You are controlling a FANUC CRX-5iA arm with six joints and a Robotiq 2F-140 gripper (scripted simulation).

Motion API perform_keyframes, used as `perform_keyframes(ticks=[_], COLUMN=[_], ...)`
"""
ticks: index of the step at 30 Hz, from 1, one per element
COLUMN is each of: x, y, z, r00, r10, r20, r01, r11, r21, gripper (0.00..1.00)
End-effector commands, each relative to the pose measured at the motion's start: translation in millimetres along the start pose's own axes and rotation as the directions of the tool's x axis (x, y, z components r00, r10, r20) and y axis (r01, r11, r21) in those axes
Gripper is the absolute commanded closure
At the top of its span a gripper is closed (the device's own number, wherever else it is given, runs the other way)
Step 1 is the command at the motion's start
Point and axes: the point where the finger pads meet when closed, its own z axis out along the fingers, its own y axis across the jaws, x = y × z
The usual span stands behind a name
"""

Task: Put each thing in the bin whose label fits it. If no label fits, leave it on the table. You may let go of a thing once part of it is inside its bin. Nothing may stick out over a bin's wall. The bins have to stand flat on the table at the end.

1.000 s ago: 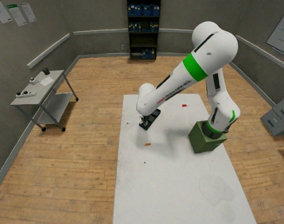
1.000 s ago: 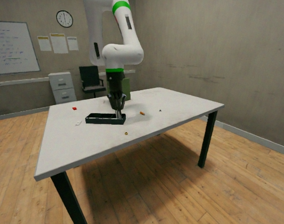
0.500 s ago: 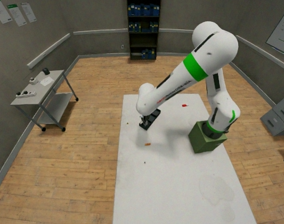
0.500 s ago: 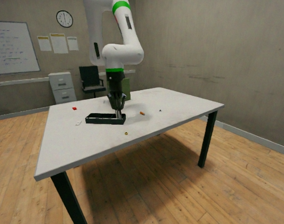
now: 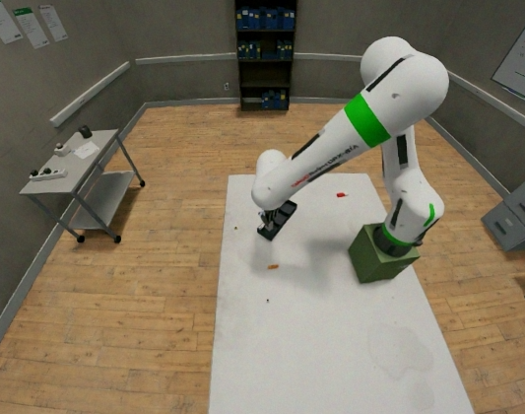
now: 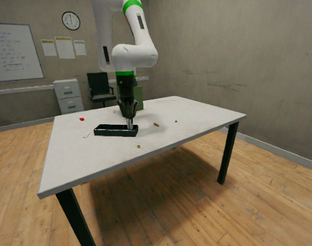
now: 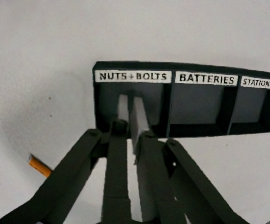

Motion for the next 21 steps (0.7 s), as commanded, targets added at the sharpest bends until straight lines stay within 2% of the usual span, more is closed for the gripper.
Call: perform_keyframes(ticks=[1, 8, 13, 16, 21], x=[0, 0, 0, 0, 0], y=[0, 0, 0, 0, 0], z=[-4, -13, -33, -35, -76], r00=[1.0, 1.0, 1.0, 1.0, 1.0], r10=[0.0, 0.0, 0.0, 0.0, 0.0], r20=[0.0, 0.0, 0.0, 0.0, 0.0], r01=[0.0, 0.0, 0.0, 0.0, 0.0], r11=[1.0, 1.0, 1.0, 1.0, 1.0], r21=[0.0, 0.0, 0.0, 0.0, 0.0], gripper=[0.85, 0.85, 0.85, 0.85, 0.85])
